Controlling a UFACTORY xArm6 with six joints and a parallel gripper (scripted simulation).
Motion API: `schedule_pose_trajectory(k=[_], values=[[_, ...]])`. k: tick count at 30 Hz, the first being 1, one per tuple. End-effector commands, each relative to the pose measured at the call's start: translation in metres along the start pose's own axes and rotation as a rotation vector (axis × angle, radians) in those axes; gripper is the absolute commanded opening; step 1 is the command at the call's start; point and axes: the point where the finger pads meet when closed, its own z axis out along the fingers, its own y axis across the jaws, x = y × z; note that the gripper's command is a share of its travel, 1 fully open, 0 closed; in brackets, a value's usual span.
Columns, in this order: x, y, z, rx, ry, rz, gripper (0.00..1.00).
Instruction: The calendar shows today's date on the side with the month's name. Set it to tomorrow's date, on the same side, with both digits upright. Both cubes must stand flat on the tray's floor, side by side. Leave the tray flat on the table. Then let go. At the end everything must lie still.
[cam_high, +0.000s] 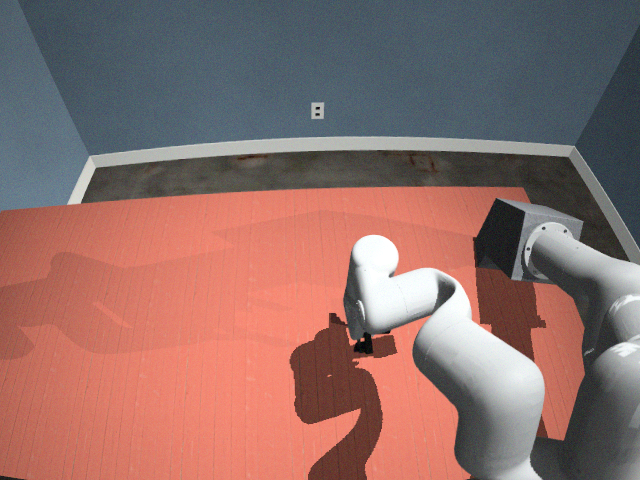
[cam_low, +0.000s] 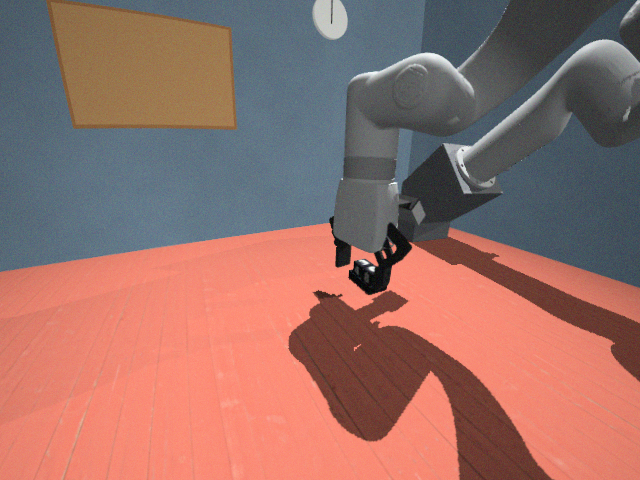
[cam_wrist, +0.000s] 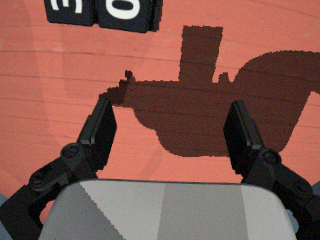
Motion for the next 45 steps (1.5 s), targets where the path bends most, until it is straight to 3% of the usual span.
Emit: schedule_pose_trajectory(k=[1, 8, 15, 25, 31, 45], values=[[-0.007, 0.008, 0.0, 0.004, 0.005, 0.098, 1.0], [-0.008, 0.009, 0.0, 0.004, 0.005, 0.139, 1.0], [-0.011, 0.012, 0.001, 0.005, 0.004, 0.36, 1.0], [-0.017, 0.019, 0.002, 0.005, 0.004, 0.43, 1.0], [-0.019, 0.023, 0.002, 0.005, 0.004, 0.621, 1.0], [-0.024, 0.029, 0.01, 0.005, 0.004, 0.621, 1.0]])
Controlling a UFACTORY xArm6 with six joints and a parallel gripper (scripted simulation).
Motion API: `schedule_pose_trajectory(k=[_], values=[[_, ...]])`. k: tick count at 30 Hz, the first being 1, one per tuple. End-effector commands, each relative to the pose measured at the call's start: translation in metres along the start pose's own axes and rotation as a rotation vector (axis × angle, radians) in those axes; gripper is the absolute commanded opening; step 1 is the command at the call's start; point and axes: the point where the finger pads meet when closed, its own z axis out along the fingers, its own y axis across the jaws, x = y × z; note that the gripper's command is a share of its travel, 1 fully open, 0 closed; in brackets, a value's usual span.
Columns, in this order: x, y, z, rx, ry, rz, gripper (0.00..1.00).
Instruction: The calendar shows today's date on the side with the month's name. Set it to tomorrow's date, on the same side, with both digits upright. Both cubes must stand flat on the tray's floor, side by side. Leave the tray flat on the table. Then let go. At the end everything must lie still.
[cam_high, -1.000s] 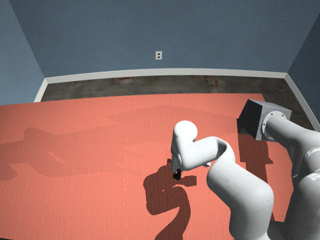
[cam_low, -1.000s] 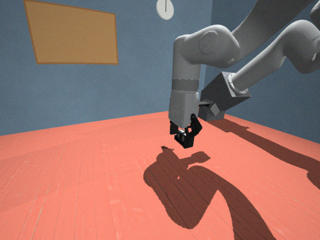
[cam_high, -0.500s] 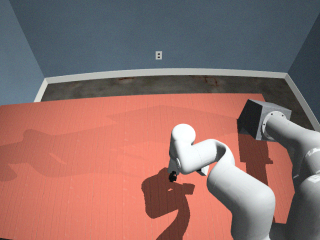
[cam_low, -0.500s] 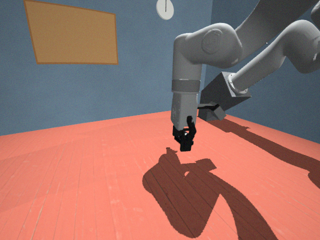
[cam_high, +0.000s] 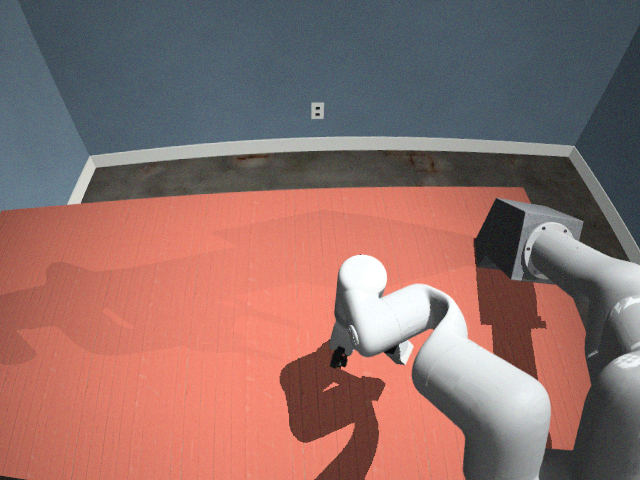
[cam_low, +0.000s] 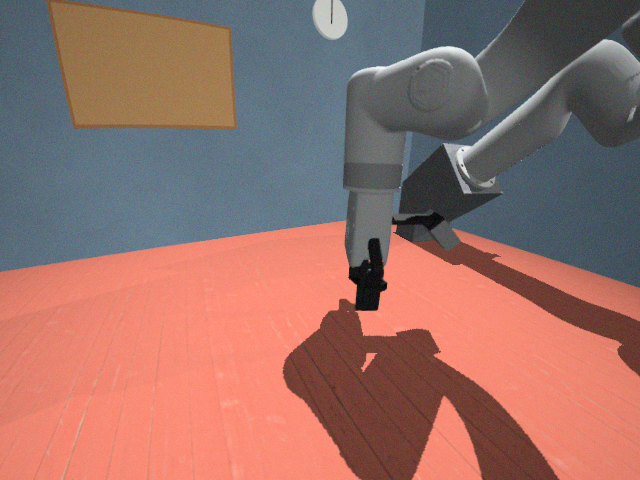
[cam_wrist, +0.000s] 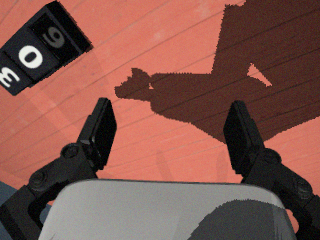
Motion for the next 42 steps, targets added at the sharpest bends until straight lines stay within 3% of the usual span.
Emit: schedule_pose_trajectory(k=[1, 42], values=[[-0.0009, 0.0007, 0.0049, -0.001, -0.002, 0.0, 1.0], [-0.0009, 0.0007, 0.011, -0.001, -0.002, 0.0, 1.0]])
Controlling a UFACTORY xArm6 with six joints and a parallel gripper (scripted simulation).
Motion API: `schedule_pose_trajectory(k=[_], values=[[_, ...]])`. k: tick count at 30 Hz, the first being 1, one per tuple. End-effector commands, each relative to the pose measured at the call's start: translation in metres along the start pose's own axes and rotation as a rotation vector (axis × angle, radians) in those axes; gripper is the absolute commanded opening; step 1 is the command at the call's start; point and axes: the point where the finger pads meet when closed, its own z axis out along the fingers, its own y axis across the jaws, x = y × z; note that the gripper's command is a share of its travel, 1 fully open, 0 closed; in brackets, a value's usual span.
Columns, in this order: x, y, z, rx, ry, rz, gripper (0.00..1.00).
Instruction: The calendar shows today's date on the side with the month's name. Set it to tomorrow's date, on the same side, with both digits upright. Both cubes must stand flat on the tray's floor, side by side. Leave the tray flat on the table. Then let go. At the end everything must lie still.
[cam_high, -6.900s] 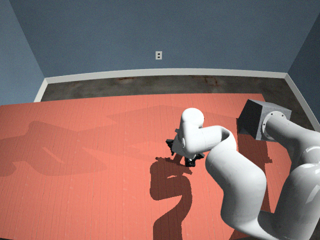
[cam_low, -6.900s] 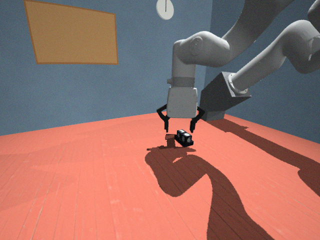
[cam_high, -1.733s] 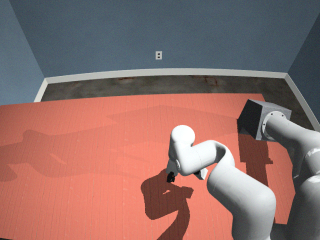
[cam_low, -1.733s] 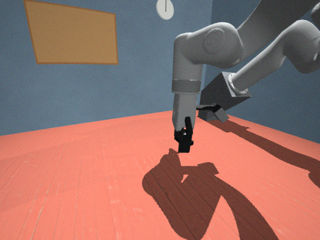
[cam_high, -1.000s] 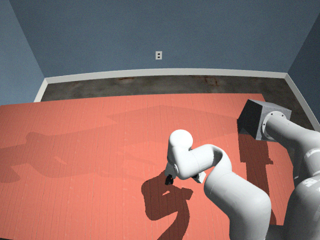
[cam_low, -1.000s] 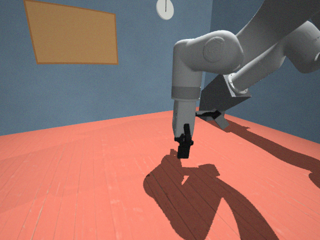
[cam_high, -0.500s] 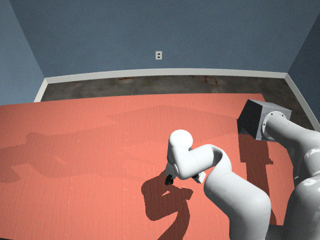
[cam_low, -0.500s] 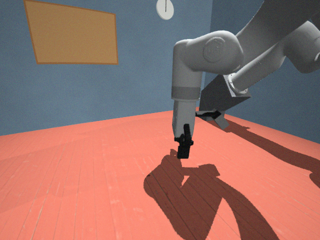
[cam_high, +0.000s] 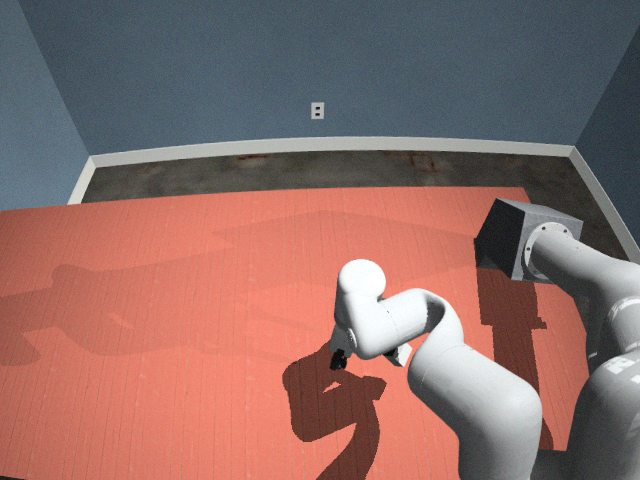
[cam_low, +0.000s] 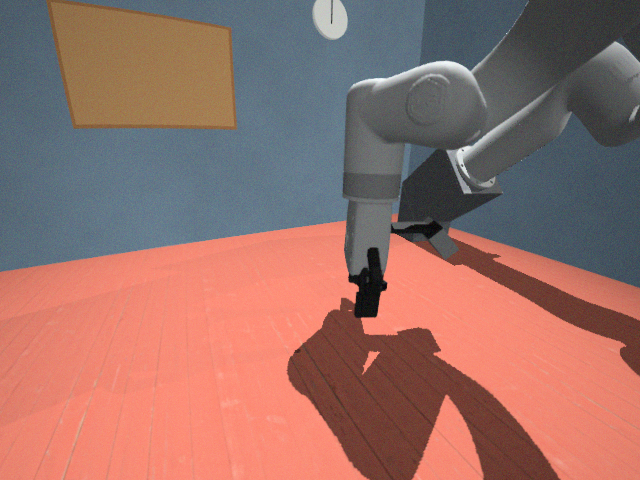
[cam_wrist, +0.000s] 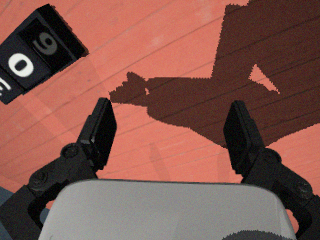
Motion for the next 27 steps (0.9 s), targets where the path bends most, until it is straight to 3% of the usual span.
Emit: schedule_pose_trajectory(k=[1, 27], values=[[-0.0009, 0.0005, -0.0008, -0.001, -0.002, -0.001, 1.0], [-0.0009, 0.0005, -0.0008, -0.001, -0.002, -0.001, 1.0]])
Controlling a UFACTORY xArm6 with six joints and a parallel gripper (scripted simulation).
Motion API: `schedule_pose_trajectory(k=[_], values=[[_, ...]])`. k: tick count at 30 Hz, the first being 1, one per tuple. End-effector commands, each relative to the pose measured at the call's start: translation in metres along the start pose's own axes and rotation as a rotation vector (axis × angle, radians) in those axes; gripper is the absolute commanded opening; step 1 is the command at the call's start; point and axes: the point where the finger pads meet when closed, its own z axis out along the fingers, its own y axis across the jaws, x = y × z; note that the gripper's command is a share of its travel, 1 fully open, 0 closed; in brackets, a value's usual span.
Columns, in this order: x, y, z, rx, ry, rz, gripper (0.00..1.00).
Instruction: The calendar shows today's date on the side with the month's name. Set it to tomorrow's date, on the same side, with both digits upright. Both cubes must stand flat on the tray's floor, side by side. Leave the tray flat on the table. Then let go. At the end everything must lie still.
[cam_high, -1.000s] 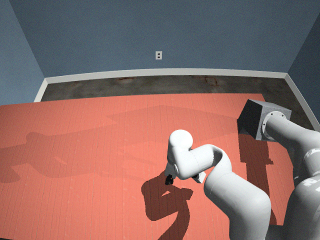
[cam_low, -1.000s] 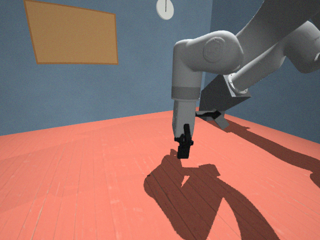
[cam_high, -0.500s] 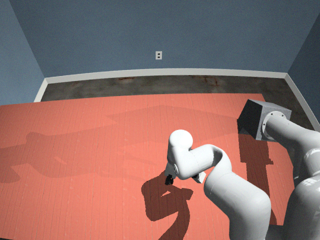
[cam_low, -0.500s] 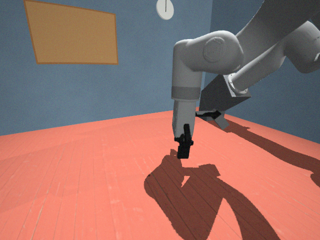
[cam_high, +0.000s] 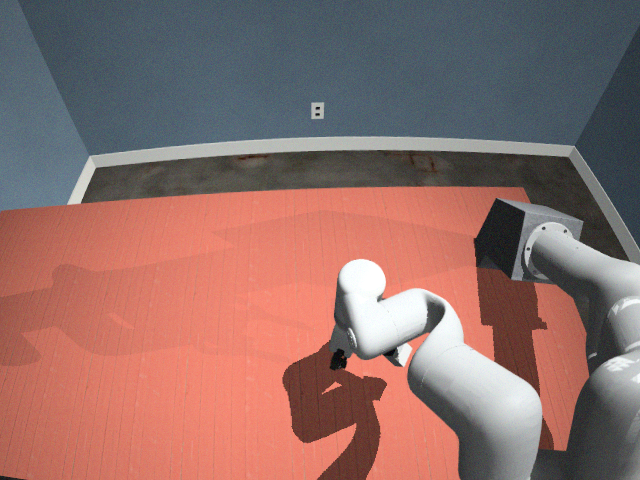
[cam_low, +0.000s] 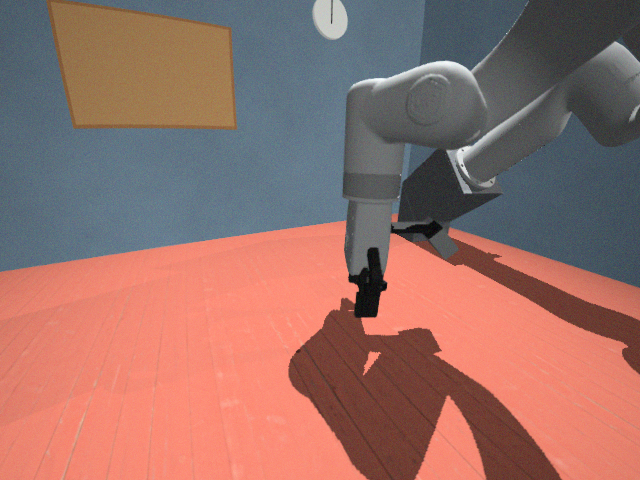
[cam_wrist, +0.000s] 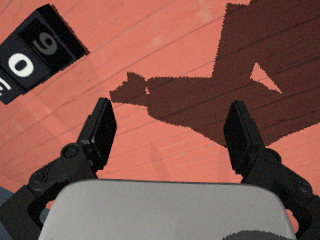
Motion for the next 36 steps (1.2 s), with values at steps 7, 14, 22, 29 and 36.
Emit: schedule_pose_trajectory(k=[7, 14, 22, 29, 36], values=[[-0.001, 0.0, -0.001, -0.001, -0.002, -0.001, 1.0], [-0.001, 0.0, -0.001, -0.001, -0.002, -0.001, 1.0], [-0.001, 0.0, -0.001, -0.001, -0.002, -0.001, 1.0], [-0.001, 0.0, -0.002, -0.001, -0.002, -0.001, 1.0], [-0.001, 0.0, -0.011, -0.001, -0.002, -0.001, 1.0]])
